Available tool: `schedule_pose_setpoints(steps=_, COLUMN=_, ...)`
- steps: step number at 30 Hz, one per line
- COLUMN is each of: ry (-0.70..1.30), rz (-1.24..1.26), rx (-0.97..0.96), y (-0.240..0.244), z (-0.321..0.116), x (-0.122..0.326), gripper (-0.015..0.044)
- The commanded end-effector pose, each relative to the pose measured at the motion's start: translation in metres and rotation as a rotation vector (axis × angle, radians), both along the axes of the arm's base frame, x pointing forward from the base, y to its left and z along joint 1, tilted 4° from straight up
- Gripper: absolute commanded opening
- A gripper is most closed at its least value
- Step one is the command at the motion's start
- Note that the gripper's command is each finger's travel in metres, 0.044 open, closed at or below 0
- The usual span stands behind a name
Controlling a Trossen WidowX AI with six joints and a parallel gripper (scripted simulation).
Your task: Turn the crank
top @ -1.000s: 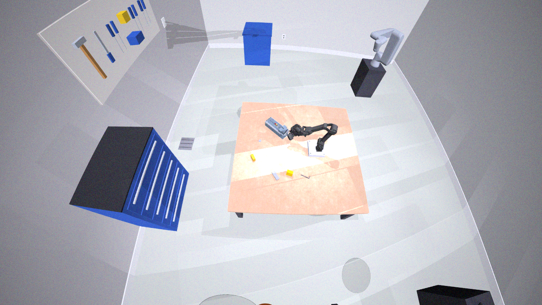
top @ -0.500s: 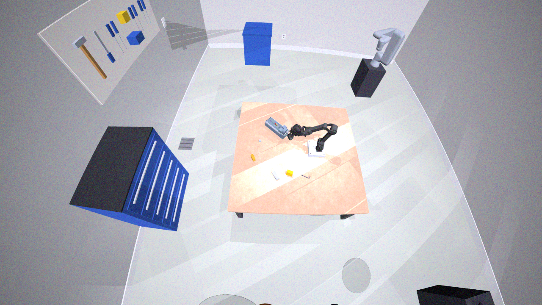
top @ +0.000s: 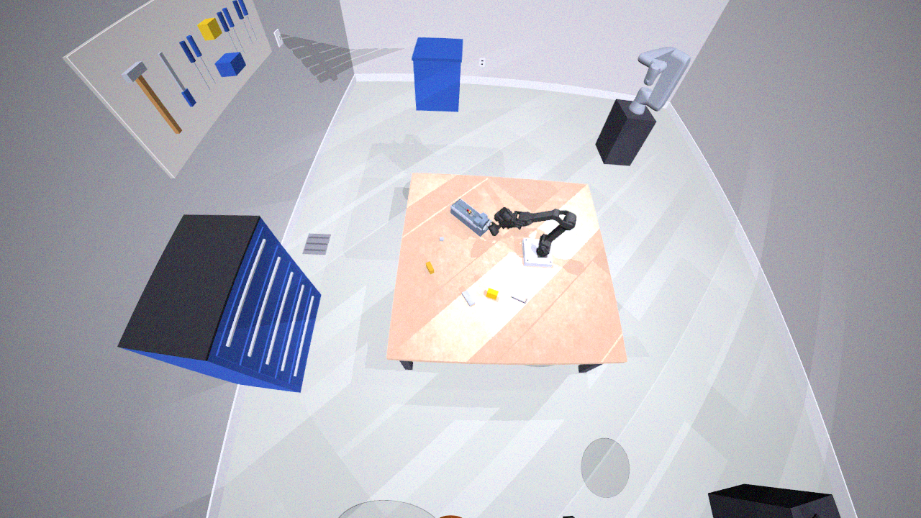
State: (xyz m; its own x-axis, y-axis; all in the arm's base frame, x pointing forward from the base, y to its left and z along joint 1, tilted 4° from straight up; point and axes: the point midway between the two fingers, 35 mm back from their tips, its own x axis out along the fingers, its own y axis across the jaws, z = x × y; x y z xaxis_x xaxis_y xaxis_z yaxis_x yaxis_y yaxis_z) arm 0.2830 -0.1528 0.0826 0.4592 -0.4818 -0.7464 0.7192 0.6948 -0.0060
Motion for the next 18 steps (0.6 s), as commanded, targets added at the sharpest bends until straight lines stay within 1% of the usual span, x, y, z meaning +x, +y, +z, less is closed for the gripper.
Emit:
schedule_pose_setpoints(steps=1, ry=-0.016, rz=0.002, rx=-0.004, y=-0.001, z=0.021, x=0.002, gripper=0.0440)
schedule_pose_setpoints(steps=5, ry=-0.016, rz=0.002, rx=-0.004, y=-0.001, z=0.028, x=0.002, gripper=0.0440)
schedule_pose_setpoints(steps=15, ry=-0.013, rz=-0.001, rx=-0.005, y=-0.003, z=0.083, x=0.004, gripper=0.0440)
schedule_pose_setpoints(steps=18, ry=-0.012, rz=0.000, rx=-0.004, y=-0.003, z=0.087, x=0.005, gripper=0.0440)
